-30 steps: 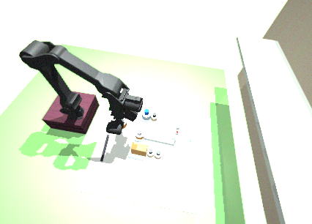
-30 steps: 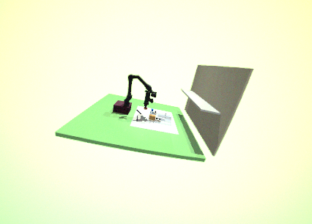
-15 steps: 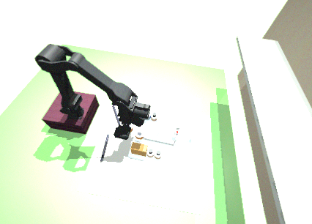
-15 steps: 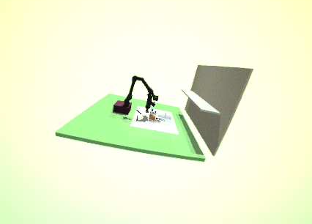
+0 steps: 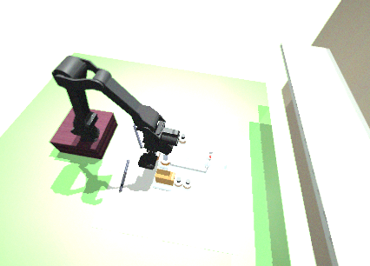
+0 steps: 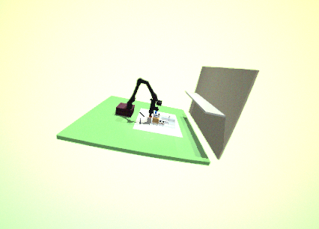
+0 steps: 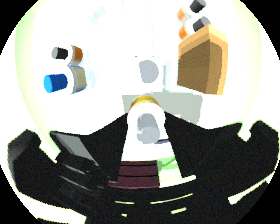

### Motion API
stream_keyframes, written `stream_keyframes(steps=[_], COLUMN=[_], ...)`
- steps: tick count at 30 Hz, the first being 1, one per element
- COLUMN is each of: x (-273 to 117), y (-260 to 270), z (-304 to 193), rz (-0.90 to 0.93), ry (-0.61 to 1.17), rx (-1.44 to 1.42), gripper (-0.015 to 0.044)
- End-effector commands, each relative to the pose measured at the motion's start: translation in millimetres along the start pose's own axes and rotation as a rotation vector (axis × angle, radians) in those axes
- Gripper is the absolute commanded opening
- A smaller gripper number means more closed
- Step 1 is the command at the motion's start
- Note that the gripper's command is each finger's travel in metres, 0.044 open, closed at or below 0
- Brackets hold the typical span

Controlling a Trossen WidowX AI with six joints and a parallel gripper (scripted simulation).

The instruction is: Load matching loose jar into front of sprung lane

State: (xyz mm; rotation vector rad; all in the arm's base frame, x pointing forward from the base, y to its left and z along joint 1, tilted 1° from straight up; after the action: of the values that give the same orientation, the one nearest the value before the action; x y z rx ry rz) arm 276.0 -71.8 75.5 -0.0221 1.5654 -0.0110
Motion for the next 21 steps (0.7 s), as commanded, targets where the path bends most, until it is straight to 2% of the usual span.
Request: stream_keyframes(steps=[1,21], x=[1.7,1.5], y=[-0.5,-2.1], z=[1.1,7.7], rz=[-0.004,-0.004], ry=[-0.008,-0.008], rx=[0.005,0.005], gripper=[0.0000,0.0000])
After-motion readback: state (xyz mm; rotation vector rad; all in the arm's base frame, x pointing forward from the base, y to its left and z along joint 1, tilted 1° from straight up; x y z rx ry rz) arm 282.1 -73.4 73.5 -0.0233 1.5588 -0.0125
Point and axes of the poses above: the point midway between the two fingers, 35 mm back from their tips, its own x axis out along the fingers, its own y axis across the jaws, z = x × y, the point moved 8 cm from there along -x, back along the fingers, and after that the axes turned 13 degrees about -x, right-handed, at the moved point
